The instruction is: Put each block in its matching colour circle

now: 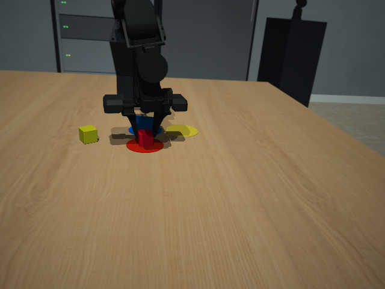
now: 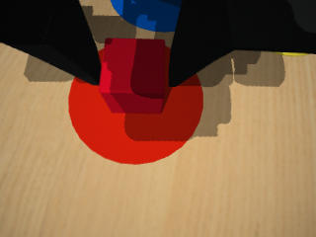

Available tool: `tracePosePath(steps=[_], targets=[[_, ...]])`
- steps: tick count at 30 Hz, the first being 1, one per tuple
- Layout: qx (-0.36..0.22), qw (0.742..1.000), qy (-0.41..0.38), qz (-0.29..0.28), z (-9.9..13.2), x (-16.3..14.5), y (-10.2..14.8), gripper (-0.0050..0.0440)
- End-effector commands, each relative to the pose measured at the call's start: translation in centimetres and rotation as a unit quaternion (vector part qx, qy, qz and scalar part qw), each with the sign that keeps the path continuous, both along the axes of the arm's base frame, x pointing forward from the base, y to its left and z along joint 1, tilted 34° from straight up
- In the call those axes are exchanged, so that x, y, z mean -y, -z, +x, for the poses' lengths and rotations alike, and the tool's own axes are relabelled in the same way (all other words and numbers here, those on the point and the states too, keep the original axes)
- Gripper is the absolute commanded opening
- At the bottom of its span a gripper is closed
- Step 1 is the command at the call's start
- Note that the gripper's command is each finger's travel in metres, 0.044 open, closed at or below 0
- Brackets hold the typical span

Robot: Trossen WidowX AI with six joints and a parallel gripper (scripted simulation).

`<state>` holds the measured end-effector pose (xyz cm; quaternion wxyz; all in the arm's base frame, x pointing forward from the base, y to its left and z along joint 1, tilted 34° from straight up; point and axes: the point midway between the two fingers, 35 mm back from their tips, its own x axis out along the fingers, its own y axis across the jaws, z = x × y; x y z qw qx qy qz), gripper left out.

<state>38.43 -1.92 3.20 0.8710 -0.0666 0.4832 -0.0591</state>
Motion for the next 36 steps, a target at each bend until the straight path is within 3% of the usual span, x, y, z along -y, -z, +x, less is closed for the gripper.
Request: tracePosePath(steps=[1, 4, 8, 10, 14, 36], targets=[[0.019, 1.0, -0.001, 0.0, 0.2, -0.2, -1.6, 0.0195], [0.024, 1.0, 0.001, 0.0, -0.2, -0.5, -3.6, 0.0195], [0.036, 0.999, 0.001, 0.002, -2.6, -1.5, -8.3, 0.0195], [0.036, 0.999, 0.001, 0.002, -2.6, -1.5, -8.3, 0.0195], [0.025, 1.0, 0.001, 0.001, -5.0, -1.8, -10.3, 0.0195], [0.014, 1.0, -0.001, 0.001, -5.3, -1.8, -9.8, 0.0195]])
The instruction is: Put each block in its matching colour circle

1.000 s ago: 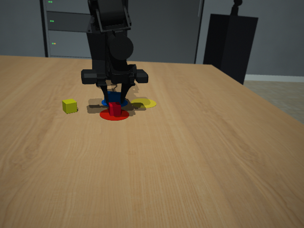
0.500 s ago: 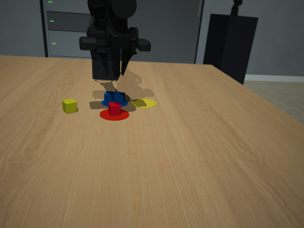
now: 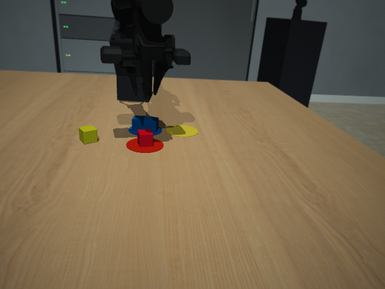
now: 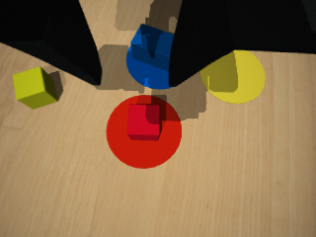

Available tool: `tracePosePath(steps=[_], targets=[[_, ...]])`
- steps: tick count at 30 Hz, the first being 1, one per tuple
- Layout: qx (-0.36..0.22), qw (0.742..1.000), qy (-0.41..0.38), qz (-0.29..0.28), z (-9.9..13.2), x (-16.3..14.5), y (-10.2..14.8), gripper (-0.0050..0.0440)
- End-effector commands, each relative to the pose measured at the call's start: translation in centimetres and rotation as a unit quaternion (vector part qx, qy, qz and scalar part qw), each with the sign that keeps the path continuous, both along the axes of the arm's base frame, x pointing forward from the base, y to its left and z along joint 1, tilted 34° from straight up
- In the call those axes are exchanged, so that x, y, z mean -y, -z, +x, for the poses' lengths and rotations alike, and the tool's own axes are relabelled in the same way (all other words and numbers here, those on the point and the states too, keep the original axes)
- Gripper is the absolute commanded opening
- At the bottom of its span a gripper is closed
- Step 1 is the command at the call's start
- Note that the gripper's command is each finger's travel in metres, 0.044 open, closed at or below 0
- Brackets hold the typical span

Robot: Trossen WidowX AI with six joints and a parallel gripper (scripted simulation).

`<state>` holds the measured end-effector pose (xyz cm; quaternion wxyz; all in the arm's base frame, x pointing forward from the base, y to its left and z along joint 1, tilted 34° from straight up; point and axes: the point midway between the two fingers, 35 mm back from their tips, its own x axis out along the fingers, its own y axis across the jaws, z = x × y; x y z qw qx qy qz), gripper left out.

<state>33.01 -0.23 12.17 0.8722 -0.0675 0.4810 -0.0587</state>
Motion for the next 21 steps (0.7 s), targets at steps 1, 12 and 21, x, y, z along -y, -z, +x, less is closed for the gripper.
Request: tracePosePath(steps=[1, 12, 21], targets=[[0.012, 1.0, 0.0, 0.001, 0.08, -0.07, -0.81, 0.0195], [0.012, 1.0, 0.0, 0.001, 0.08, -0.07, -0.81, 0.0195], [0.016, 1.0, 0.019, 0.015, -0.2, 0.46, -0.86, 0.0265]])
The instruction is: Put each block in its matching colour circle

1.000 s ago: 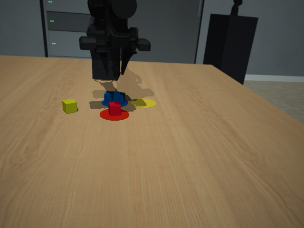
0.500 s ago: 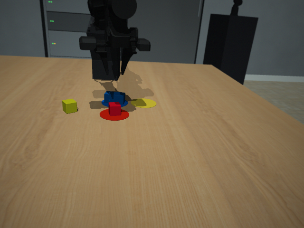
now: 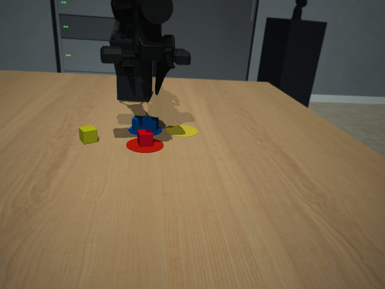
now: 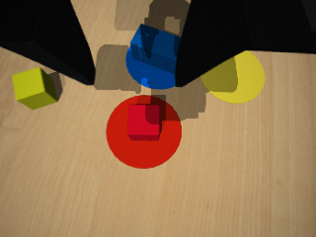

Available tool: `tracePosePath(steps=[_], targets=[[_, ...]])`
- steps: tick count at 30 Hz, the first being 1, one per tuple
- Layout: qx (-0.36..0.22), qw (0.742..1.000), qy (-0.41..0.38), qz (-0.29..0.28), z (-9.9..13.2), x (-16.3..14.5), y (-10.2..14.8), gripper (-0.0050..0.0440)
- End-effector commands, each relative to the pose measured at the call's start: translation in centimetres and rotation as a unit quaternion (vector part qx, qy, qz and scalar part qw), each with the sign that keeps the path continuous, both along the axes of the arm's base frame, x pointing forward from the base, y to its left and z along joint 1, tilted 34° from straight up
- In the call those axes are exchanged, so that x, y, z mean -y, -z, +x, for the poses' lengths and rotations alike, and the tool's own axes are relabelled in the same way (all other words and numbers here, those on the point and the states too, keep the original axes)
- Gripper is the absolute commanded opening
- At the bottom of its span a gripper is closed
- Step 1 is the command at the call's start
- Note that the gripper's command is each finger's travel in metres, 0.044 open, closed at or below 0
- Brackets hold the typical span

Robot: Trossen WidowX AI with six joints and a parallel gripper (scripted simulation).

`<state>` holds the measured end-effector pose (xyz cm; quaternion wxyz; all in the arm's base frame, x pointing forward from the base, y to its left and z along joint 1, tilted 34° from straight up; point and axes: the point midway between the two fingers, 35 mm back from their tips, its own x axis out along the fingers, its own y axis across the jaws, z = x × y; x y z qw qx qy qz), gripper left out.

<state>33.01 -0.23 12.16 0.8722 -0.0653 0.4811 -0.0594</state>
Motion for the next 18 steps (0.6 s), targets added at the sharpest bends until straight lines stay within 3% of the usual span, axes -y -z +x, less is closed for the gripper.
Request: tracePosePath(steps=[1, 5, 10, 18], targets=[[0.018, 0.999, 0.037, 0.026, -0.3, 1.0, -0.8, 0.0265], [0.028, 0.992, 0.1, 0.067, -0.5, 2.8, -0.7, 0.0265], [0.056, 0.952, 0.254, 0.164, -2.1, 8.4, -0.7, 0.0265], [0.102, 0.841, 0.446, 0.287, -4.1, 12.6, -0.7, 0.0265]])
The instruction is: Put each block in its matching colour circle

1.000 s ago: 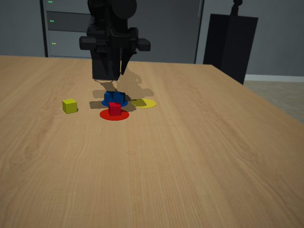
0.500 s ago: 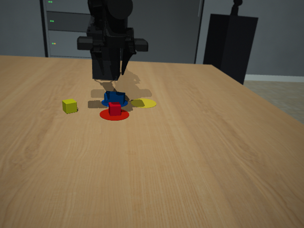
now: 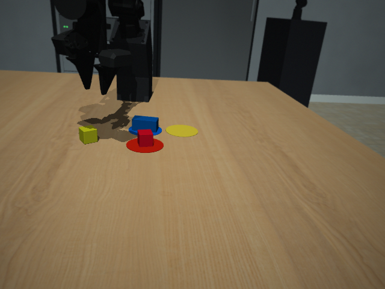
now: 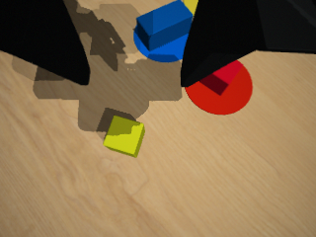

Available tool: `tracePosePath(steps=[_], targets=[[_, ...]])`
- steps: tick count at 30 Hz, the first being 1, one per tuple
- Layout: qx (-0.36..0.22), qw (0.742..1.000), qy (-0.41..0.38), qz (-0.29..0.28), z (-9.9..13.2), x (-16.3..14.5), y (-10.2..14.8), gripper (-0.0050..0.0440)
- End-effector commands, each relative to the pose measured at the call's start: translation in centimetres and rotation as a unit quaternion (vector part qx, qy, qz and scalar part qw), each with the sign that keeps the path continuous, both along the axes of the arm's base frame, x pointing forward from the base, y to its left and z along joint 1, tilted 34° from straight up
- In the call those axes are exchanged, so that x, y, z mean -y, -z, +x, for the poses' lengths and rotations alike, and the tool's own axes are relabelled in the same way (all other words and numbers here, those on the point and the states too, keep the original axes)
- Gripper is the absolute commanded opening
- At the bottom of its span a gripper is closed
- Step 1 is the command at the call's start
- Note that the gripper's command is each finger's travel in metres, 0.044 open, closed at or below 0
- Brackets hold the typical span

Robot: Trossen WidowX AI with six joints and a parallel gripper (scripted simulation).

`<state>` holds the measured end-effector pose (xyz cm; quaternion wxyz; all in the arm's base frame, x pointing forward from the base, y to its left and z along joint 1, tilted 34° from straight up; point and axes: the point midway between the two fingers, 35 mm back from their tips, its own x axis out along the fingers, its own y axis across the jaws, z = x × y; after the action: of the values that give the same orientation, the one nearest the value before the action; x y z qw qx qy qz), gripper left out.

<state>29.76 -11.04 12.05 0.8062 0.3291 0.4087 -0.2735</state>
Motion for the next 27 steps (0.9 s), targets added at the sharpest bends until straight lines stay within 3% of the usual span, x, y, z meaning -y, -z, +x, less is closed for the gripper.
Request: tracePosePath(steps=[1, 8, 17, 27], targets=[[0.044, 0.991, 0.11, 0.069, -1.0, 2.1, -0.9, 0.0265], [0.044, 0.99, 0.114, 0.072, -1.0, 2.2, -0.8, 0.0265], [0.033, 0.99, 0.114, 0.072, 2.2, 3.1, 4.9, 0.0265], [0.04, 0.99, 0.113, 0.071, 3.2, 3.5, 5.2, 0.0265]])
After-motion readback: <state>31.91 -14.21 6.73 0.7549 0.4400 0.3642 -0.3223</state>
